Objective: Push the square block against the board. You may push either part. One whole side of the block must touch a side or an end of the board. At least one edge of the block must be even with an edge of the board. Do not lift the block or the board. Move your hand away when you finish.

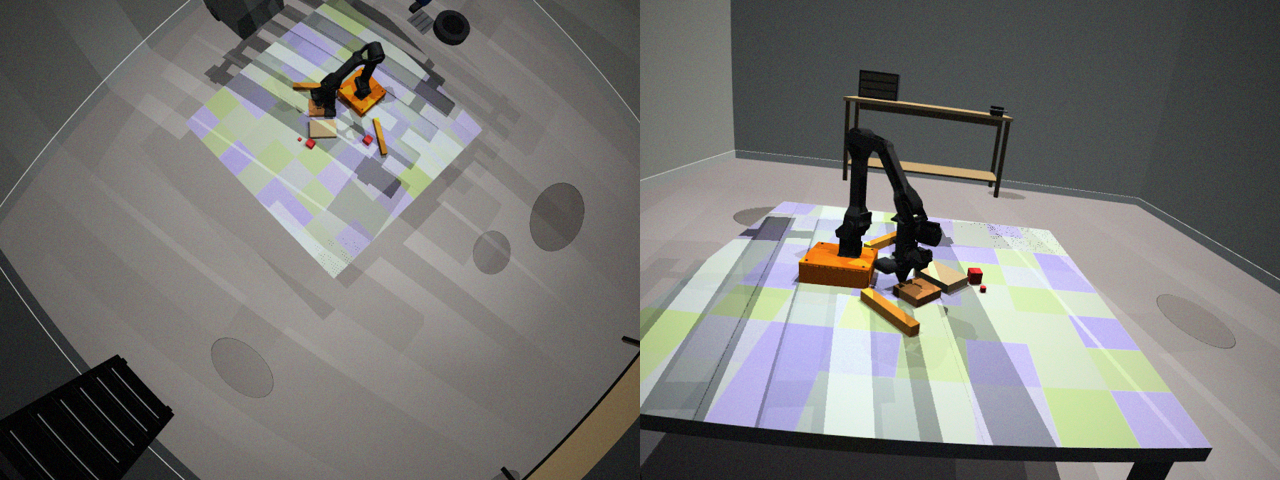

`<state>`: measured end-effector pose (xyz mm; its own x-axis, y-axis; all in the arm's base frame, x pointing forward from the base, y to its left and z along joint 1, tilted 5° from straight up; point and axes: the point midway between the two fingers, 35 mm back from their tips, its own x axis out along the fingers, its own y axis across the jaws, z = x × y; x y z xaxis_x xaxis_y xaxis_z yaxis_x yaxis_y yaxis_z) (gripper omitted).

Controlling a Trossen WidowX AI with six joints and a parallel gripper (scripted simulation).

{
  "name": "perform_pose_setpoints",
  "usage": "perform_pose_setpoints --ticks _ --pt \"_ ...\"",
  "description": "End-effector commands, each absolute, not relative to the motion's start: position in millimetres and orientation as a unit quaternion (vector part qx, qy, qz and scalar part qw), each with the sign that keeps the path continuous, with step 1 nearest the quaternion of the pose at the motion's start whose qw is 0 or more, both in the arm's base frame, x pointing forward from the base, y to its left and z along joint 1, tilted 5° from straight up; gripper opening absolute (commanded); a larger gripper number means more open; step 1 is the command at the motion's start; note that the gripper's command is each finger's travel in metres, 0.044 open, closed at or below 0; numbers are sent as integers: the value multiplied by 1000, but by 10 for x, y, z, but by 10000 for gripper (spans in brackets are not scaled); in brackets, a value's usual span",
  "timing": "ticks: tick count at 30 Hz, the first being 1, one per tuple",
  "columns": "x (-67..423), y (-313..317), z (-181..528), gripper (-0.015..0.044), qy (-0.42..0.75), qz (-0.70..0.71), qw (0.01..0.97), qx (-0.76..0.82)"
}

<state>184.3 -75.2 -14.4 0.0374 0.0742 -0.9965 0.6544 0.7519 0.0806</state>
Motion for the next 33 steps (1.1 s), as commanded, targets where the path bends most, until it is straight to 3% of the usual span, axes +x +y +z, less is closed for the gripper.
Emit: perform_pose_setpoints --ticks 1,22,28,33 --pt "1784 -697 -144 0 659 -219 663 279" --pt "1529 -487 -151 0 660 -219 662 279" --pt "1548 -562 381 0 660 -219 663 278" --pt "1544 -562 404 0 660 -219 662 279"
